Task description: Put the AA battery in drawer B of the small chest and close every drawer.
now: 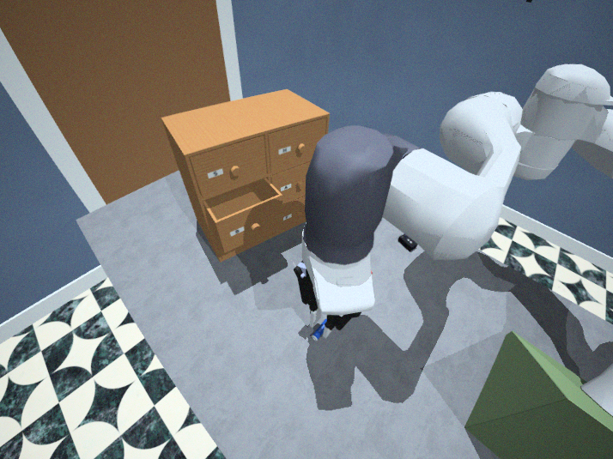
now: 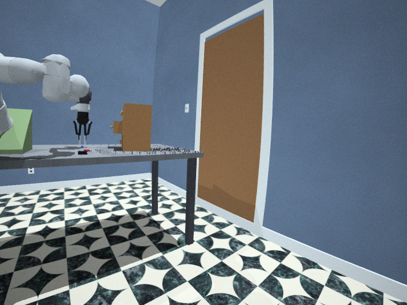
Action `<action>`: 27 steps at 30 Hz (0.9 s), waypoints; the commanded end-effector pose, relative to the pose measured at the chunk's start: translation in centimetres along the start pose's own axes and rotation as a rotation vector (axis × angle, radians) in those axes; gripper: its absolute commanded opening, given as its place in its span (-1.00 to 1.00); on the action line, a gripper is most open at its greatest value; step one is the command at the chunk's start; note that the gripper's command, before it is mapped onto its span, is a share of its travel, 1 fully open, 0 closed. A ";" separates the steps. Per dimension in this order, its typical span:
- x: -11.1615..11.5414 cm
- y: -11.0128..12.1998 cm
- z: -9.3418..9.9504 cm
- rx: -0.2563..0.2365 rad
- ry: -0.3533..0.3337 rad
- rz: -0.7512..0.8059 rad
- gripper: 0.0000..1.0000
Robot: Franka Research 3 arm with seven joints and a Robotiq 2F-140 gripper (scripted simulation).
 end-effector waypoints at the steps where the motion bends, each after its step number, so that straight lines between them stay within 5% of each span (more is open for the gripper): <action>1: -0.1 0.1 -0.1 0.002 0.002 0.007 -0.65; 27: -0.1 0.1 -0.7 0.002 0.002 0.007 -0.65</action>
Point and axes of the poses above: the point where the finger pads meet when closed, its own z axis back along the fingers, its own y axis across the jaws, x = y × z, the point moved 1 cm from there along z, back along the fingers, and after that the axes turned 3 degrees about -z, right-handed, at the moved point
